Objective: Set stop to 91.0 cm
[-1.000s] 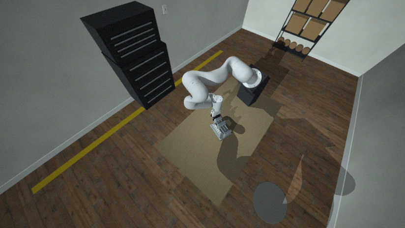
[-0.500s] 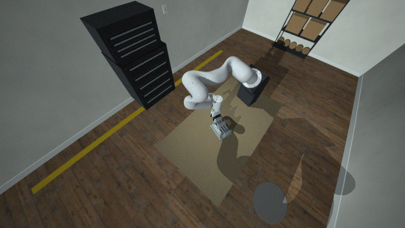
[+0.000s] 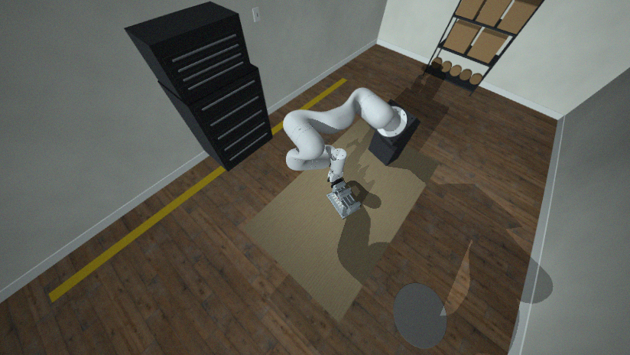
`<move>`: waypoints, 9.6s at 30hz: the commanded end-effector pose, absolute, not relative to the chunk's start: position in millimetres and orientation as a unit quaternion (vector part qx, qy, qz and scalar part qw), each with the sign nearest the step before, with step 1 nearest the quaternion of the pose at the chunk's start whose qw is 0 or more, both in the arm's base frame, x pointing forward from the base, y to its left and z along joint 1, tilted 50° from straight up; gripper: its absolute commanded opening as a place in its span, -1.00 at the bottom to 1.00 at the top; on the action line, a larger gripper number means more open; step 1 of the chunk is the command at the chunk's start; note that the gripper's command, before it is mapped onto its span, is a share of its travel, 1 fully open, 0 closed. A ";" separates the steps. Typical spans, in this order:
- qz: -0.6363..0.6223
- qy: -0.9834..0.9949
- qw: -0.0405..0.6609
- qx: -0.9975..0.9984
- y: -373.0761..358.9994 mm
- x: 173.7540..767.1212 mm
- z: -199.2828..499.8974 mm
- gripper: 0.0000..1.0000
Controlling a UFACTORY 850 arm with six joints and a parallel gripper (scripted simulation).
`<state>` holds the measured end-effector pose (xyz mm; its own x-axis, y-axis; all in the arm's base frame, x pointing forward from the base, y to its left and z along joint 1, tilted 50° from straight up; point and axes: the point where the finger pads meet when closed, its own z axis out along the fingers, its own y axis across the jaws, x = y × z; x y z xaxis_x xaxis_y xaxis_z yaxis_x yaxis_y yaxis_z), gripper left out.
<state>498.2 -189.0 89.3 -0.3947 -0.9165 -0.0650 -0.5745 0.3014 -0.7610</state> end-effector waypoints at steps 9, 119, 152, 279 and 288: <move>-0.335 0.765 0.256 -0.487 -189.1 498.4 89.9 -0.88; -0.335 0.765 0.256 -0.487 -170.3 453.4 97.6 -0.88; -0.335 0.765 0.256 -0.487 -170.7 454.6 95.6 0.13; -0.335 0.765 0.256 -0.487 -148.8 457.9 227.9 0.13; -0.335 0.765 0.256 -0.487 -148.8 457.9 227.9 0.13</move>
